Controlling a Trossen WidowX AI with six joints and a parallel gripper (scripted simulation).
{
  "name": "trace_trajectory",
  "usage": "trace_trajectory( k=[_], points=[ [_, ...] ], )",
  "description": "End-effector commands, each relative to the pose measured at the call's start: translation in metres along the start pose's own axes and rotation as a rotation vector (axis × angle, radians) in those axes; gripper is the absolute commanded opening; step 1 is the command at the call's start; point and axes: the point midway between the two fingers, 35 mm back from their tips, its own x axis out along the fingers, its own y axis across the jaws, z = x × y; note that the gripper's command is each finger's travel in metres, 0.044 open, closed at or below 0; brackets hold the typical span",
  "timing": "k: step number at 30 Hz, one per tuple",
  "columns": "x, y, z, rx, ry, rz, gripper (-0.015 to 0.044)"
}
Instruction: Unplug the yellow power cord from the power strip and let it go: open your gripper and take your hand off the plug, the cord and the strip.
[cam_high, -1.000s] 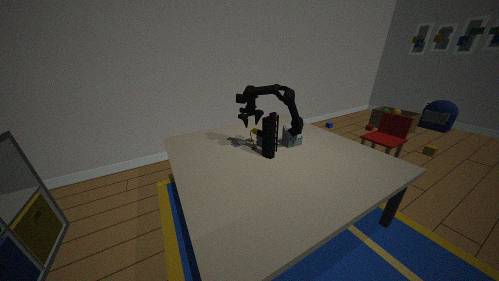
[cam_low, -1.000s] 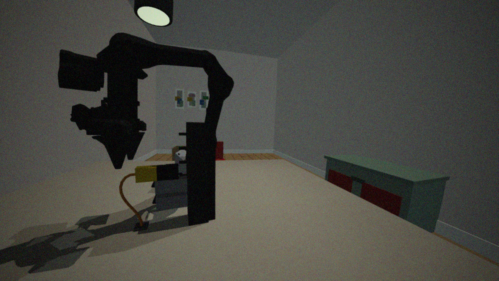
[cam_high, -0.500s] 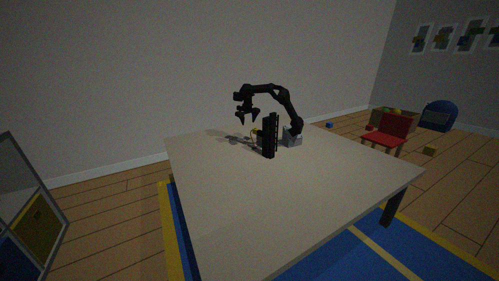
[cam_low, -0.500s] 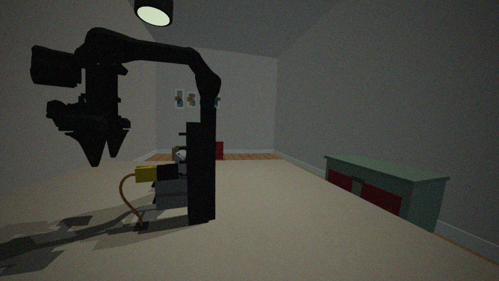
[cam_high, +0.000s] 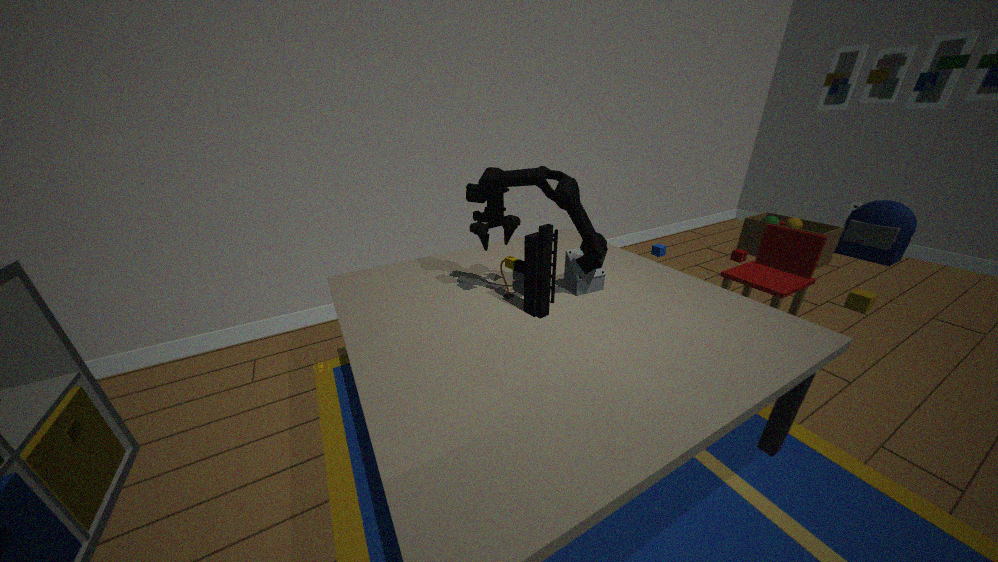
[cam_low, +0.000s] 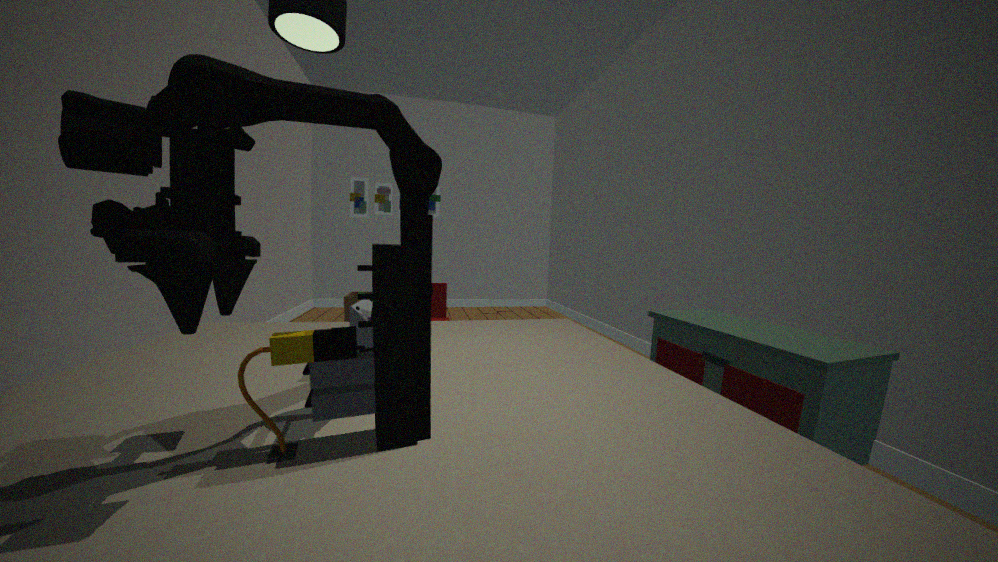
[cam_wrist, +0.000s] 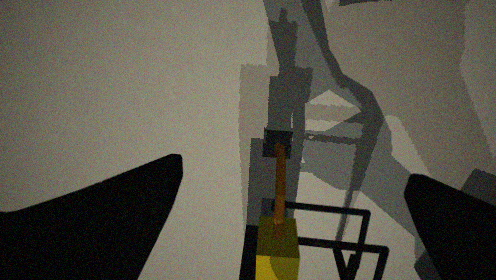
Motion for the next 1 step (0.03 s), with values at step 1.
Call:
trace_trajectory(
  k=[1],
  points=[
    [0.0006,-0.0004,-0.0003,-0.006,0.001,-0.007,0.044]
  ],
)
